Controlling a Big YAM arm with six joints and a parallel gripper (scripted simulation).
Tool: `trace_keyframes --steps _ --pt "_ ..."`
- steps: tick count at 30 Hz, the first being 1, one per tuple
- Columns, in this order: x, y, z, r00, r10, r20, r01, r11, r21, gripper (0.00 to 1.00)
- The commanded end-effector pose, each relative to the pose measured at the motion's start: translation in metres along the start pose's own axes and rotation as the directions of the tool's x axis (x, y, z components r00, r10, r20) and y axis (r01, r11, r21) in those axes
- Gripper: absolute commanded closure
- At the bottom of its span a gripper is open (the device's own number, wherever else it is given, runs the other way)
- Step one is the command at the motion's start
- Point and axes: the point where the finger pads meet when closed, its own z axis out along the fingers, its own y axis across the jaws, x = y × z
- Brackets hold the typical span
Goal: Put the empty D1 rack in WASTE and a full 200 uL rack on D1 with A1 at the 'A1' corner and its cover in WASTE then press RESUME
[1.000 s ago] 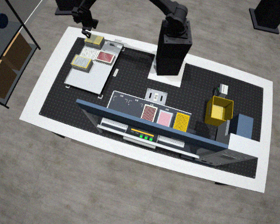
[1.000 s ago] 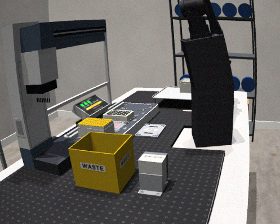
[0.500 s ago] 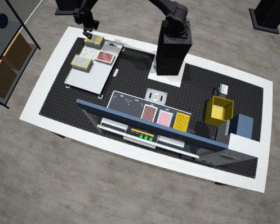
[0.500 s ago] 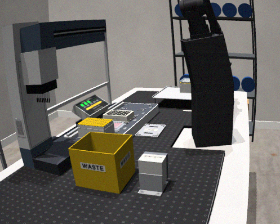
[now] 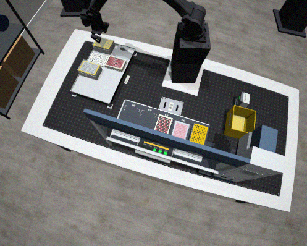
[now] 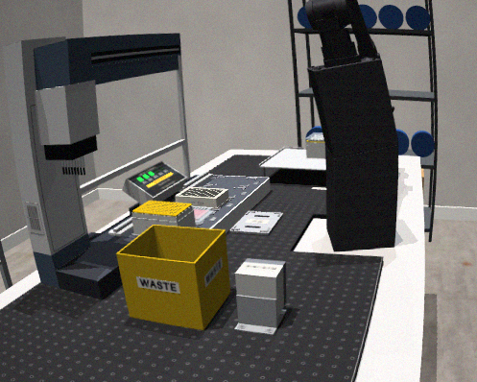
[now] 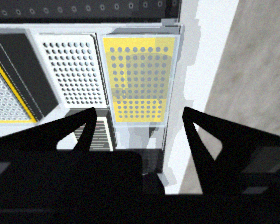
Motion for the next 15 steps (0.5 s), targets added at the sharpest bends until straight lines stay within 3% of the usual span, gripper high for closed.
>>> trace_keyframes --steps 1,11,12,13,15 --pt "-0.004 0.002 0.014 1.0 -0.02 0.003 0.02 1.0 0.003 0.0" --pt "-0.004 0.002 0.014 1.0 -0.02 0.003 0.02 1.0 0.003 0.0" --pt "-0.003 0.0 0.007 1.0 -0.016 -0.011 0.016 1.0 0.002 0.0" --pt "-0.028 0.002 -0.031 0.999 -0.021 0.047 0.021 1.0 0.003 0.0" --pt "-0.03 -0.004 -0.043 0.999 -0.01 0.049 0.01 1.0 0.003 0.0"
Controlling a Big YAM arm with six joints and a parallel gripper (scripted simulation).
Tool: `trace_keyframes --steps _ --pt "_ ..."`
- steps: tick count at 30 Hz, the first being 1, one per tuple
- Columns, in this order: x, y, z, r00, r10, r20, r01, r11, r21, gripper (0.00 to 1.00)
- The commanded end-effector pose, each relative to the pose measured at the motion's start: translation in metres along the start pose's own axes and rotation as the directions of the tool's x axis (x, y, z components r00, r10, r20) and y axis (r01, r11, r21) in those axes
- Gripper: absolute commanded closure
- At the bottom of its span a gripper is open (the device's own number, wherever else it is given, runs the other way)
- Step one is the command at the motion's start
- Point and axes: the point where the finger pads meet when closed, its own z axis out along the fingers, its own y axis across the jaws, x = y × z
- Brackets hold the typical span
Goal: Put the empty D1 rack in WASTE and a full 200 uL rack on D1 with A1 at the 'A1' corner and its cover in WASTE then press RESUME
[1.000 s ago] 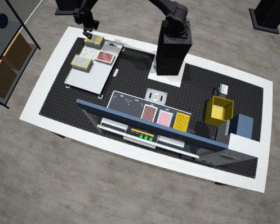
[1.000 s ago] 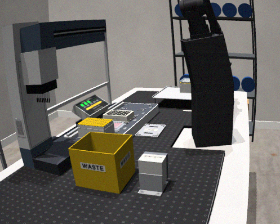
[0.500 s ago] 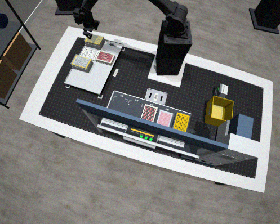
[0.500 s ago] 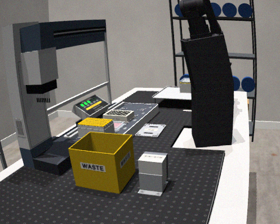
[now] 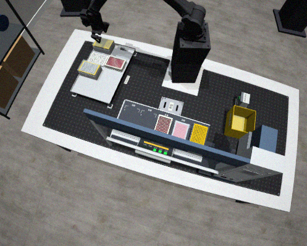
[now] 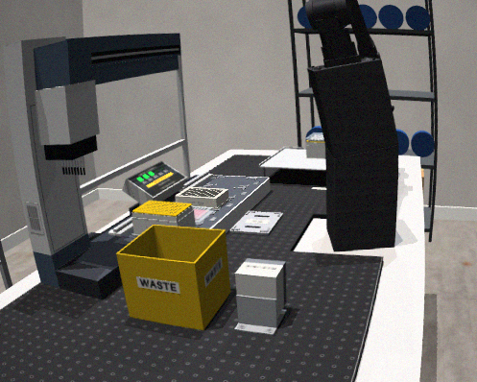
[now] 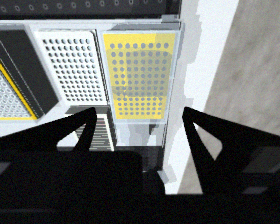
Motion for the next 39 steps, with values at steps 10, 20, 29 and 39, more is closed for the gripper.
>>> trace_keyframes --steps 10,20,29,39 --pt "-0.011 -0.004 -0.064 1.0 -0.007 0.027 0.007 1.0 0.003 0.0" --pt "-0.017 -0.005 -0.094 0.999 -0.007 0.04 0.007 1.0 0.004 0.0" --pt "-0.012 -0.003 -0.115 0.999 -0.01 0.03 0.009 1.0 0.004 0.0" --pt "-0.007 -0.004 -0.096 1.0 -0.008 -0.002 0.008 1.0 0.003 0.0"
